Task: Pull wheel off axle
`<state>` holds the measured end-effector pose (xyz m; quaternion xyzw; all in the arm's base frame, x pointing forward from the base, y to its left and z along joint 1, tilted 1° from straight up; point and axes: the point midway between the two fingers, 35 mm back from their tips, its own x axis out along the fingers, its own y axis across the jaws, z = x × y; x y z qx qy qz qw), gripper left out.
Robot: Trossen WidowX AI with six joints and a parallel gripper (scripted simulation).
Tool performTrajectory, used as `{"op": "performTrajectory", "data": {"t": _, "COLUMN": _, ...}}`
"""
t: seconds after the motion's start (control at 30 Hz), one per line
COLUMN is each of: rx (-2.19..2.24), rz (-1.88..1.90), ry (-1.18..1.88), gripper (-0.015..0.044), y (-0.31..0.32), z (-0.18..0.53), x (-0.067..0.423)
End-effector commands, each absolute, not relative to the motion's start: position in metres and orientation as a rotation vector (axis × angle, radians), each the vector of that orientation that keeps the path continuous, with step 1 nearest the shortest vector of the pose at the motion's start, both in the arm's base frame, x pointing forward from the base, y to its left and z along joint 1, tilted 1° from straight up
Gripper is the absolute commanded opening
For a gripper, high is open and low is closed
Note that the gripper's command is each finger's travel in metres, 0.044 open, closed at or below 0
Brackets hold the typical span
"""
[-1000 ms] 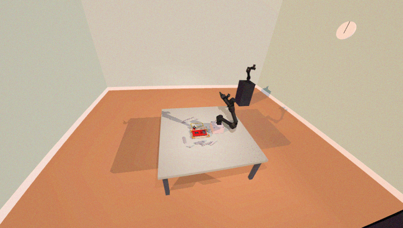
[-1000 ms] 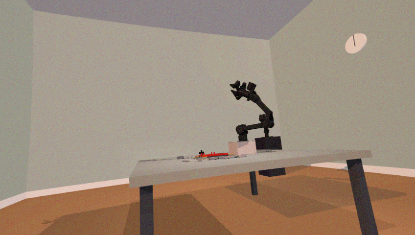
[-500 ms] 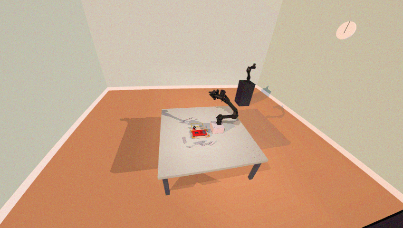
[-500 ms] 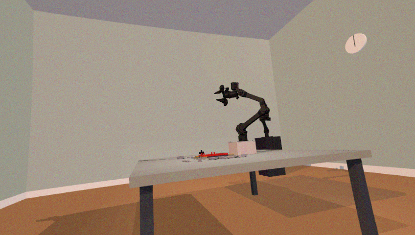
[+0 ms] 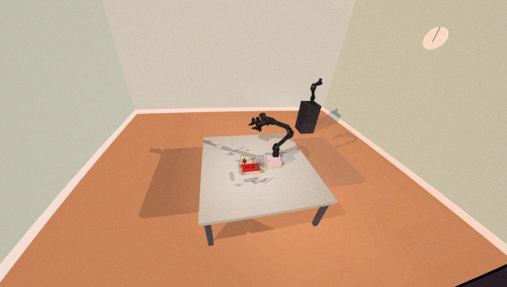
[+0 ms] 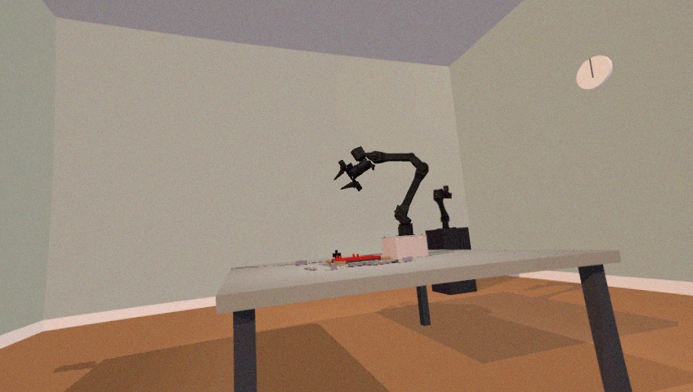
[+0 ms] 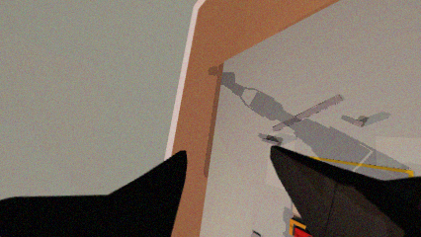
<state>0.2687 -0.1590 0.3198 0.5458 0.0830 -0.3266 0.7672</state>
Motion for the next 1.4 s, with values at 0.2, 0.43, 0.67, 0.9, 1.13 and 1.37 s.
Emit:
{"op": "performTrajectory", "data": {"t": 0.2, "rx": 1.279, "rz": -0.815, "ry": 0.558, "gripper": 0.0300, "y": -0.133, "z": 0.230, "x": 0.332}}
{"op": "performTrajectory", "data": {"t": 0.43, "rx": 1.308, "rz": -0.931, "ry": 0.815, "gripper": 0.0300, "y": -0.105, "z": 0.161, "x": 0.360}}
{"op": "performTrajectory", "data": {"t": 0.67, "rx": 1.278, "rz": -1.077, "ry": 1.059, "gripper": 0.0300, "y": -0.070, "z": 0.091, "x": 0.372}}
{"op": "performTrajectory", "data": {"t": 0.9, "rx": 1.226, "rz": -1.185, "ry": 1.203, "gripper": 0.0300, "y": -0.045, "z": 0.046, "x": 0.370}}
{"op": "performTrajectory", "data": {"t": 1.13, "rx": 1.227, "rz": -1.185, "ry": 1.204, "gripper": 0.0300, "y": -0.038, "z": 0.045, "x": 0.367}}
{"op": "performTrajectory", "data": {"t": 1.37, "rx": 1.227, "rz": -1.185, "ry": 1.204, "gripper": 0.0300, "y": -0.038, "z": 0.002, "x": 0.369}}
